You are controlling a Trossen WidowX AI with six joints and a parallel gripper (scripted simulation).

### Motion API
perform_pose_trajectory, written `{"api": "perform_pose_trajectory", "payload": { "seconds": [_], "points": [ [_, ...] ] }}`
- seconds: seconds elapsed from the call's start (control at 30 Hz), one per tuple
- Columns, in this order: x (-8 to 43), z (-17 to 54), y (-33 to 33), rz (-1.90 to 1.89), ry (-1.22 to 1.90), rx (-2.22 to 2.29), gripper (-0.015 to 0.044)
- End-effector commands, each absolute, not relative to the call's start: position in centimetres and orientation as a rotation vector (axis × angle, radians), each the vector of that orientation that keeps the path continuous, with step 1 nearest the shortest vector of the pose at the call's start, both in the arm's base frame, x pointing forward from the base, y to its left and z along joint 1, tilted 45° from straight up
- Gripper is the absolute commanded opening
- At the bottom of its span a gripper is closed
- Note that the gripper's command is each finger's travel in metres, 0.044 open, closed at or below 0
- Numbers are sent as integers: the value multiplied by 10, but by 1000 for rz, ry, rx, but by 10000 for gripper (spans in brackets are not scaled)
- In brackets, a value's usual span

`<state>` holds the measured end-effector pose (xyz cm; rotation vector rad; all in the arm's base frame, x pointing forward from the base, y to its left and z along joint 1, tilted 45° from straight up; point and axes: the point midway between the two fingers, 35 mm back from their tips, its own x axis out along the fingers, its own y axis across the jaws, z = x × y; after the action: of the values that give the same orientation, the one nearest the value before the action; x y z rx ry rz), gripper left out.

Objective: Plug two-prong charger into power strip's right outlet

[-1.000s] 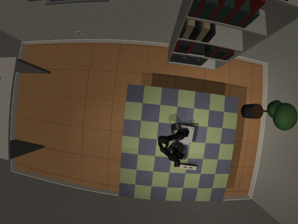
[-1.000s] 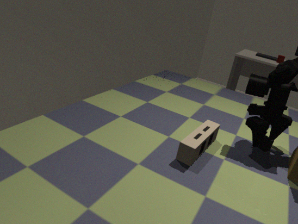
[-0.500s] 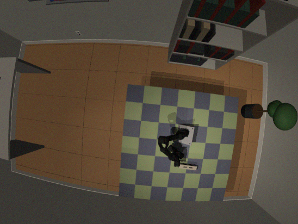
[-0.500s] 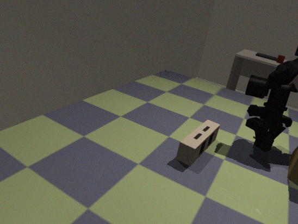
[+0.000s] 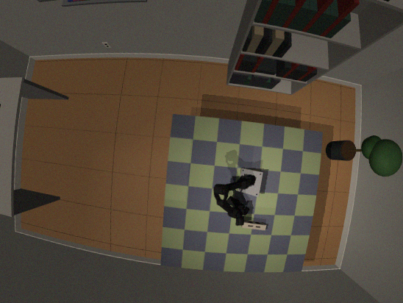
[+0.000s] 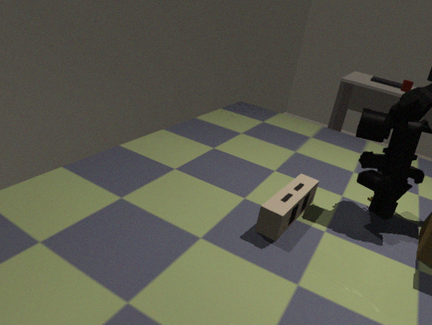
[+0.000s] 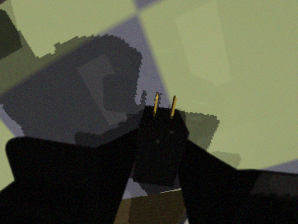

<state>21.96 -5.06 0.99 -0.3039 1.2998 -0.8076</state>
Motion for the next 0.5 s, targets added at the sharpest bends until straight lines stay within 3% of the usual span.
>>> {"api": "perform_pose_trajectory", "payload": {
  "seconds": [0.0,0.47],
  "points": [
    [221,16,-43,-806,1297,-297,0],
    [209,44,-10,-808,1304,-308,0]
  ]
}}
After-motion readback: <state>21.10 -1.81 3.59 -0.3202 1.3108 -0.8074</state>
